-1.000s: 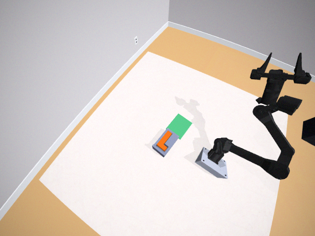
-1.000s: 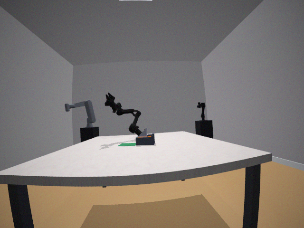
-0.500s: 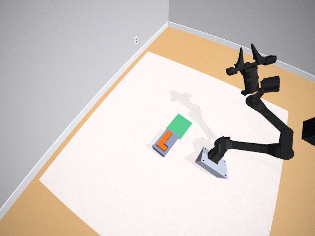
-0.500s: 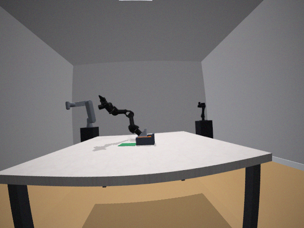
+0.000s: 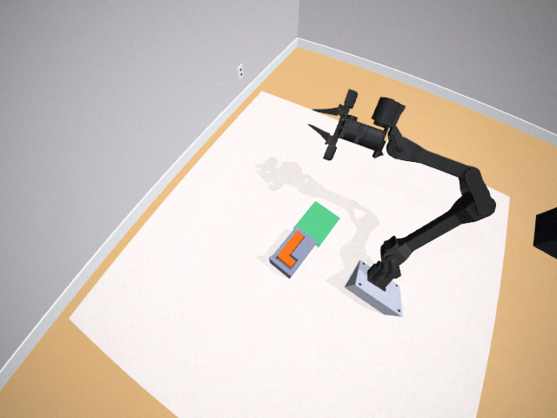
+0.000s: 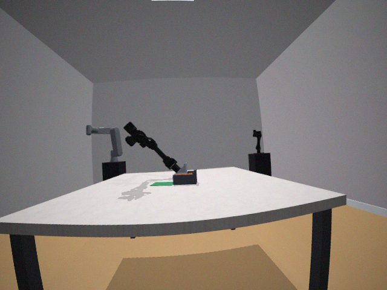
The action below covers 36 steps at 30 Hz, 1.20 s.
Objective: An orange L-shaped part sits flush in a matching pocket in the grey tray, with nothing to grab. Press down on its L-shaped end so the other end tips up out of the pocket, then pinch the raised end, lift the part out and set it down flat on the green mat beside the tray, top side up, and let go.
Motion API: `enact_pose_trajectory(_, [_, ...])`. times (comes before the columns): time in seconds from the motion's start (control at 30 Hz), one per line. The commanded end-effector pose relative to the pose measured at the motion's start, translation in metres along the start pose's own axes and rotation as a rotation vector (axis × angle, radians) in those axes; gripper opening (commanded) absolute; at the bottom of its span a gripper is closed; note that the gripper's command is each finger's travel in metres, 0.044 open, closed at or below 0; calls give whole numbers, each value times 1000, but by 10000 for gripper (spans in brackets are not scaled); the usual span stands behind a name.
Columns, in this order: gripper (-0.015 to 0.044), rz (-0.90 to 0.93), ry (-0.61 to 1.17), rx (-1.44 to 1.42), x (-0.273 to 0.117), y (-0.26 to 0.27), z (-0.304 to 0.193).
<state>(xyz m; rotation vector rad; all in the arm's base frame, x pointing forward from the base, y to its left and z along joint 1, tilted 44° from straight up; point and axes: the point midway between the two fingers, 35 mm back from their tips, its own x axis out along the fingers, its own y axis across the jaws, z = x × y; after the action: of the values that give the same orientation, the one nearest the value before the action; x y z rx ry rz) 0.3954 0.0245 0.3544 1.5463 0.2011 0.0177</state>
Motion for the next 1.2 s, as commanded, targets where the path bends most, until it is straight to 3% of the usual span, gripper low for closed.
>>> enact_pose_trajectory(0.0, [180, -267, 30, -77, 37, -63, -26])
enact_pose_trajectory(0.27, [180, -890, 174, -438, 57, -212, -102])
enact_pose_trajectory(0.47, [180, -1292, 306, -816, 26, -295, -140])
enact_pose_trajectory(0.7, [180, -1699, 470, -1367, -23, -352, -163])
enact_pose_trajectory(0.8, [180, -1773, 505, -1492, -32, -359, -166])
enact_pose_trajectory(1.17, [180, -1772, 505, -1493, -31, -390, -140])
